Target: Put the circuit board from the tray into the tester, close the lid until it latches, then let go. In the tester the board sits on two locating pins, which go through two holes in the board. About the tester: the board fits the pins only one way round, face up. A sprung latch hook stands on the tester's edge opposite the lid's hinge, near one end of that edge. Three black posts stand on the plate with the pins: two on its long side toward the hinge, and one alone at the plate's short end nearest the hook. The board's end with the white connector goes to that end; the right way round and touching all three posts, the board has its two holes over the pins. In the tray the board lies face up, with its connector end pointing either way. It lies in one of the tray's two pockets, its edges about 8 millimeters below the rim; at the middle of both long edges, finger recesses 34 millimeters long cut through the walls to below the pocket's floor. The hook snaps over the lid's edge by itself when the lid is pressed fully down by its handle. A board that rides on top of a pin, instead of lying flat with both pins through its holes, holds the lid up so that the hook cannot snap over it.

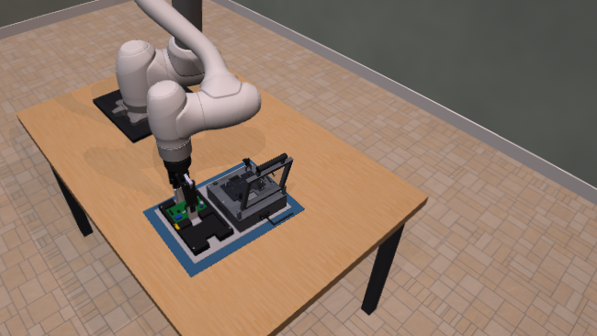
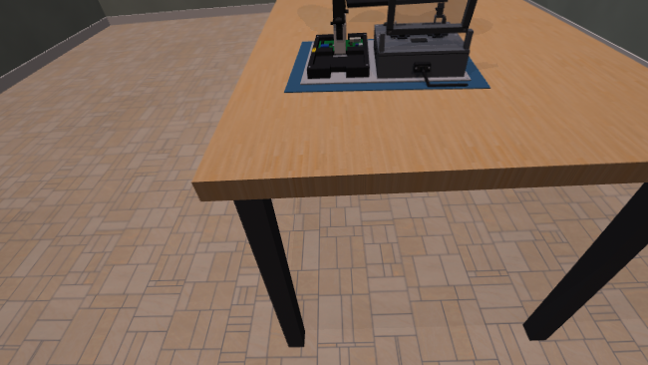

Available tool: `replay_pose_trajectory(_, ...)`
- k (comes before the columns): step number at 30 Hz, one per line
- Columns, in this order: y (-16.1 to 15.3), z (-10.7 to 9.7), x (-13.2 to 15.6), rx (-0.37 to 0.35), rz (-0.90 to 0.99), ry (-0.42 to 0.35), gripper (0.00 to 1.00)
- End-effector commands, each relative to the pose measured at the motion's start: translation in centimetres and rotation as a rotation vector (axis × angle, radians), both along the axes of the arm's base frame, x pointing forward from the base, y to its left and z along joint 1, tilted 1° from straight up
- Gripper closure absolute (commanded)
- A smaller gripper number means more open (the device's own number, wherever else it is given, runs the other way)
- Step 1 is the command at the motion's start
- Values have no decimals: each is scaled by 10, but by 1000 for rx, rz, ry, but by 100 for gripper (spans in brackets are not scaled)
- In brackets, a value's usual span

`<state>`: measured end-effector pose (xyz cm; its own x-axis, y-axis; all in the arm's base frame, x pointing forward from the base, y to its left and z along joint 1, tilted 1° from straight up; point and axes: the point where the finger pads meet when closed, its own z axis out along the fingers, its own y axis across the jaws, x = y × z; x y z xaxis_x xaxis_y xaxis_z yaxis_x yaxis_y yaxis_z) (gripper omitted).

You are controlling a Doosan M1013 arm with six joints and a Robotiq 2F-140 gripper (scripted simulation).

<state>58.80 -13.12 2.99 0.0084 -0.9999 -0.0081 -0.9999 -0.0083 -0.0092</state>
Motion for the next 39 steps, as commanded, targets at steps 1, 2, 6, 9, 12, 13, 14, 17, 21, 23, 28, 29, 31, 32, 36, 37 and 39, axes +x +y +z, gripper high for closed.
replay_pose_trajectory(1, 0, 0, 0, 0, 0, 0, 53)
replay_pose_trajectory(2, 0, 0, 0, 0, 0, 0, 53)
replay_pose_trajectory(6, 0, 0, 0, 0, 0, 0, 54)
replay_pose_trajectory(9, 0, 0, 0, 0, 0, 0, 54)
replay_pose_trajectory(12, 0, 0, 0, 0, 0, 0, 54)
replay_pose_trajectory(13, 0, 0, 0, 0, 0, 0, 54)
replay_pose_trajectory(14, 0, 0, 0, 0, 0, 0, 54)
replay_pose_trajectory(17, 0, 0, 0, 0, 0, 0, 54)
replay_pose_trajectory(21, 0, 0, 0, 0, 0, 0, 54)
replay_pose_trajectory(23, 0, 0, 0, 0, 0, 0, 54)
replay_pose_trajectory(28, 0, 0, 0, 0, 0, 0, 54)
replay_pose_trajectory(29, 0, 0, 0, 0, 0, 0, 54)
replay_pose_trajectory(31, 0, 0, 0, 0, 0, 0, 54)
replay_pose_trajectory(32, 0, 0, 0, 0, 0, 0, 54)
replay_pose_trajectory(36, 0, 0, 0, 0, 0, 0, 54)
replay_pose_trajectory(37, 0, 0, 0, 0, 0, 0, 54)
replay_pose_trajectory(39, 0, 0, 0, 0, 0, 0, 54)
